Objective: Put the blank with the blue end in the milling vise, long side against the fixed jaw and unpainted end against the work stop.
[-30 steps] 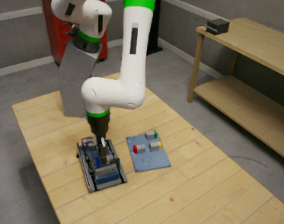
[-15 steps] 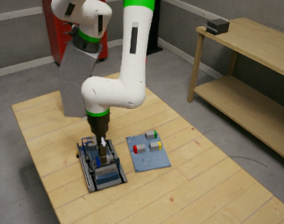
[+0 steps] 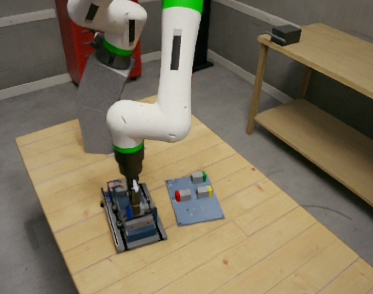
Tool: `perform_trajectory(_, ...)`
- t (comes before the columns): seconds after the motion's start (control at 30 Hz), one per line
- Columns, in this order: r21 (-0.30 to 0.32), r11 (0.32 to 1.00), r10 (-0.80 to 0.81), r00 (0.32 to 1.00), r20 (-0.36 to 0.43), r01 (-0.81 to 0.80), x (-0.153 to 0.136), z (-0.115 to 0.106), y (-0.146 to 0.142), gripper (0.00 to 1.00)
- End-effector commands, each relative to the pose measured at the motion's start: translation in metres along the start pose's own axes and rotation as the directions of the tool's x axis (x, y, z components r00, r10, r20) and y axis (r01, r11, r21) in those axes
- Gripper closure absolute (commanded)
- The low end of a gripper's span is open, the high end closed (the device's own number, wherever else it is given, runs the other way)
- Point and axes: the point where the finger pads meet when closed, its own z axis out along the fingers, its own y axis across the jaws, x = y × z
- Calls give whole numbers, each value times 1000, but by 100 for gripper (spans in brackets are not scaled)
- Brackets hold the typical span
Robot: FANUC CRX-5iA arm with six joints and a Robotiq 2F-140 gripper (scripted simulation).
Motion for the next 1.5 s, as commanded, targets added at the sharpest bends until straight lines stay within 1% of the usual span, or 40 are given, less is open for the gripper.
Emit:
perform_trajectory(0.0, -2, 1000, 0, 1000, 0, 0, 0, -1, 1, 90)
perform_trajectory(1.47, -2, 1000, 0, 1000, 0, 0, 0, 3, 1, 90)
